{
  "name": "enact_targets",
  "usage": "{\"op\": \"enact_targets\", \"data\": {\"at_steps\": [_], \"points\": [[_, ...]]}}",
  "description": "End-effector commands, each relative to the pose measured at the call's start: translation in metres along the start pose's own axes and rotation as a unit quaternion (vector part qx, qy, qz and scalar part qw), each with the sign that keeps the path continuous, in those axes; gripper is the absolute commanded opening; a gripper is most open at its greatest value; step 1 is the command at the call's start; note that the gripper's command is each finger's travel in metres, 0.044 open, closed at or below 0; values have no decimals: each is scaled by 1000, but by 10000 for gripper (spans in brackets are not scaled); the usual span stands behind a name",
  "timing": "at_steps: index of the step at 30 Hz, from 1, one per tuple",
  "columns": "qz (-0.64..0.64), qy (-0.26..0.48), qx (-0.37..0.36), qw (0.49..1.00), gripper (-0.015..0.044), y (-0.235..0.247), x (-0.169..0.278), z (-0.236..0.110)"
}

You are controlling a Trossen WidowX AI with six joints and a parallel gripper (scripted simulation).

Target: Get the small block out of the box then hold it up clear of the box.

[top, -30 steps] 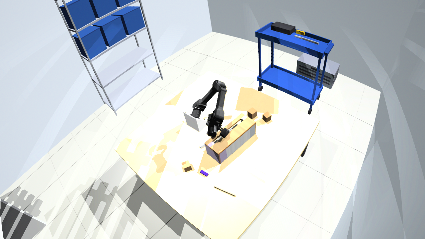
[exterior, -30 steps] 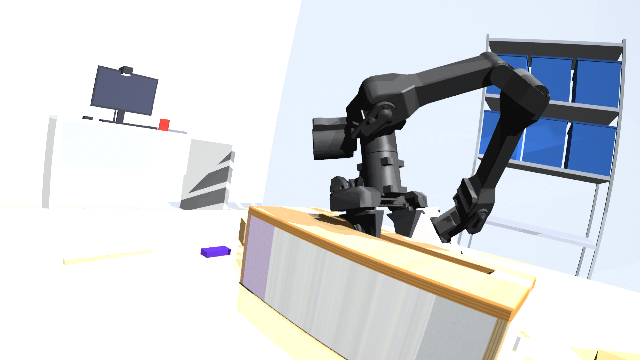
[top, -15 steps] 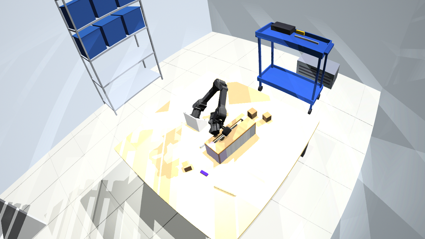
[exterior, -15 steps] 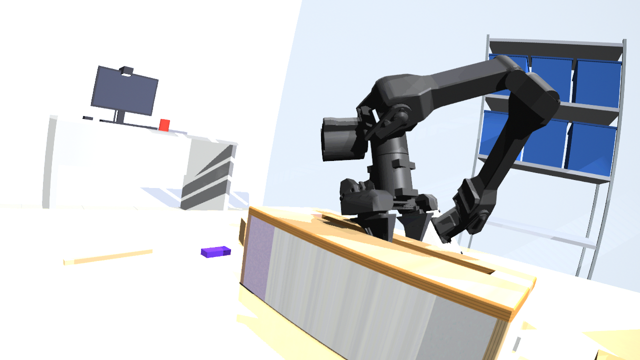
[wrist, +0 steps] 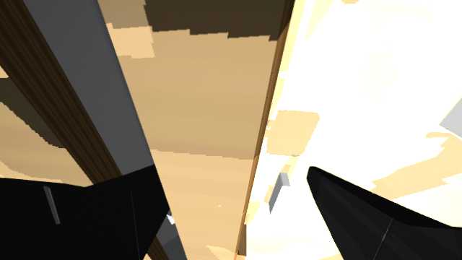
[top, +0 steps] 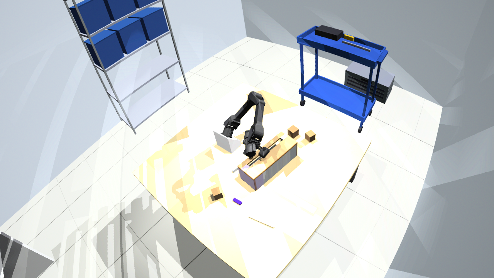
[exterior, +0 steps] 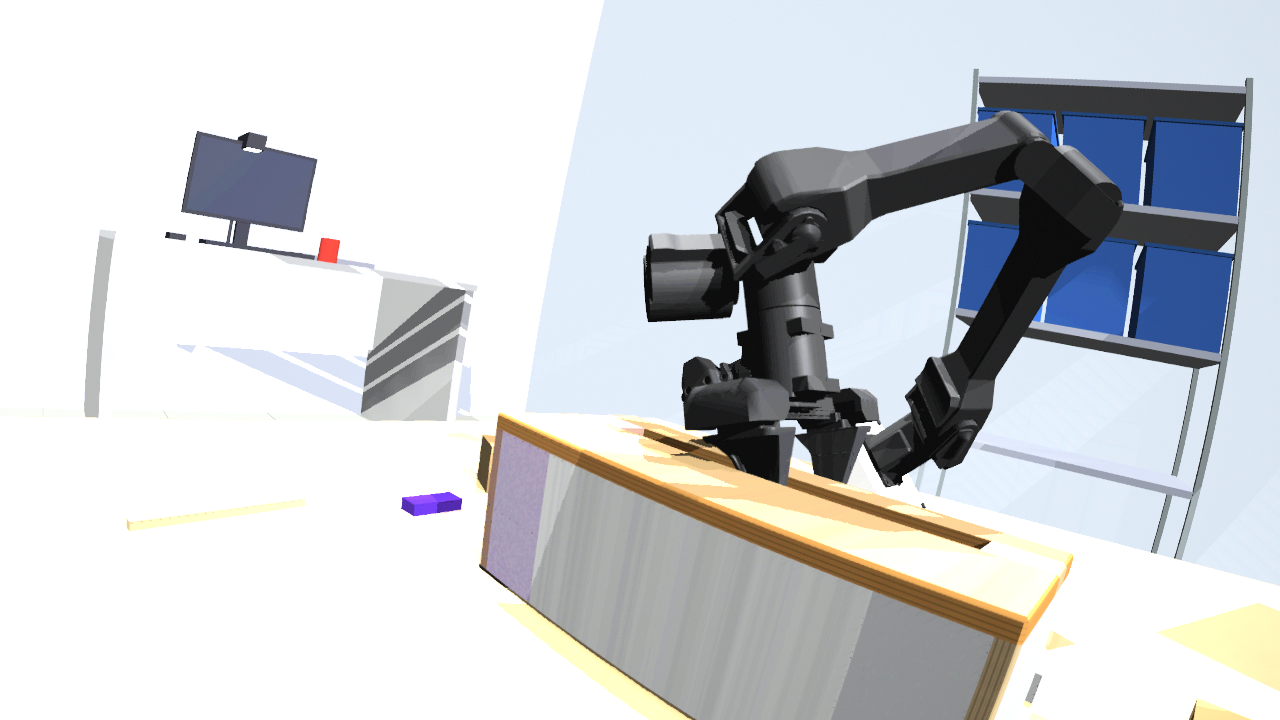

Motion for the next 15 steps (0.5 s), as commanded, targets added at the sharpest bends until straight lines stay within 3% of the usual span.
{"op": "enact_targets", "data": {"at_steps": [1, 15], "points": [[-1, -1, 2, 1000, 400, 1, -3, 0], [-1, -1, 2, 1000, 400, 1, 10, 4]]}}
Point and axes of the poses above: the point midway between the two fingers, 35 mm back from their tips, its own z axis out along the fingers, its own y axis across the jaws, x = y × z, the point moved 7 cm from there along -z, back along the fingers, and after that the axes turned 1 degree about z, right-handed, at the moved point
